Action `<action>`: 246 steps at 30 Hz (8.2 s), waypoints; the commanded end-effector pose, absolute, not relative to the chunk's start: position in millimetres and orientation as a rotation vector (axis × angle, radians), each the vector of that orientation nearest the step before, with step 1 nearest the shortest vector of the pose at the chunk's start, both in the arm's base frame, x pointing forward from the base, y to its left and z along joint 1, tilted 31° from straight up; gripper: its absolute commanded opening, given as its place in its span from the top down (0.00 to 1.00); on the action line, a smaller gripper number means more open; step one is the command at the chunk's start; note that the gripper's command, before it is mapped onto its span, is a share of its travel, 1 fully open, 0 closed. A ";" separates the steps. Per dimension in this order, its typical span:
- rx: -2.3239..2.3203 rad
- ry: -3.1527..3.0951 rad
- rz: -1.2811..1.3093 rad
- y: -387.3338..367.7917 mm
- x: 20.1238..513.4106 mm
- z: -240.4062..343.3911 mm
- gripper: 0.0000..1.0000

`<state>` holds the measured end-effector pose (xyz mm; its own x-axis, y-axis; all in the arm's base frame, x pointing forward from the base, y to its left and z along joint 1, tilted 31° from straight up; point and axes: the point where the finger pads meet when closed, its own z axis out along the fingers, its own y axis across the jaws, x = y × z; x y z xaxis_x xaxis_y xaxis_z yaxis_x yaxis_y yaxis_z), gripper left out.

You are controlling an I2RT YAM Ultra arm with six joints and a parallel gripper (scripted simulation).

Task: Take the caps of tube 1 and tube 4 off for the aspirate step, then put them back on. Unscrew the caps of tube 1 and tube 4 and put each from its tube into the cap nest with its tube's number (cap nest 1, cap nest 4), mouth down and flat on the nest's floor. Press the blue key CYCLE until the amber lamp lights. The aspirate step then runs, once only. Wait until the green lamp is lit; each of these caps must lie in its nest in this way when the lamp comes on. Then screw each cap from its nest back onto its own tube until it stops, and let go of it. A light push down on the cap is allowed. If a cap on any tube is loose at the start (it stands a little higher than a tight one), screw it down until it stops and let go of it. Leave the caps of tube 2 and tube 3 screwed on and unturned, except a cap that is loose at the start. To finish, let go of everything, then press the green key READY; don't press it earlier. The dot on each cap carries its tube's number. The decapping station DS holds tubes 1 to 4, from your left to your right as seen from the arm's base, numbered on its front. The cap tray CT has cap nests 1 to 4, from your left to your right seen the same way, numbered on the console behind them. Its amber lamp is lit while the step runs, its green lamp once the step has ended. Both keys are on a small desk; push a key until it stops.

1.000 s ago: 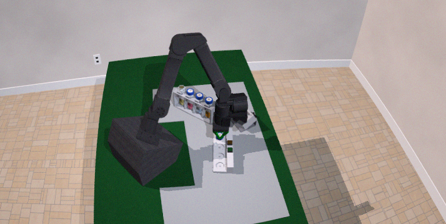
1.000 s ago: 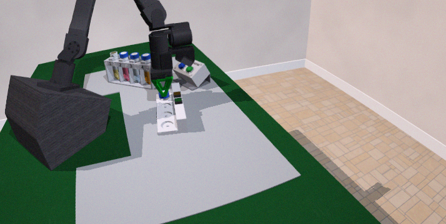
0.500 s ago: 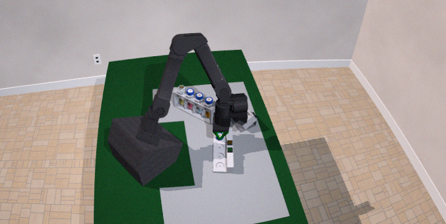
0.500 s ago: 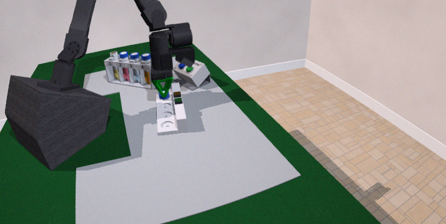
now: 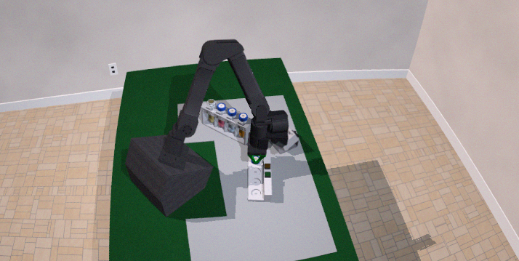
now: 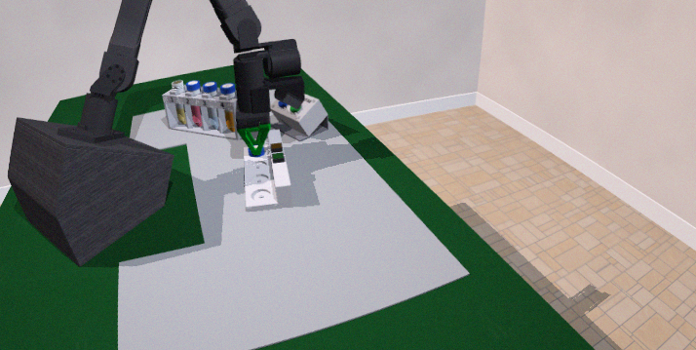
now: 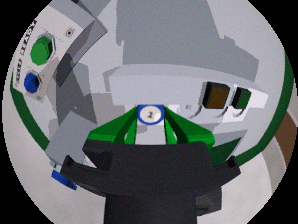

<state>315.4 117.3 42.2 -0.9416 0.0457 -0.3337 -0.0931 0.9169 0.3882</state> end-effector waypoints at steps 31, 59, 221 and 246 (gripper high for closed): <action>-0.037 2.718 0.578 93.7 299.5 97.0 0.53; -0.037 2.718 0.576 62.6 273.0 163.5 0.53; -1.871 1.787 0.045 205.1 223.2 159.2 1.00; -2.458 0.875 -0.261 204.9 223.0 159.6 1.00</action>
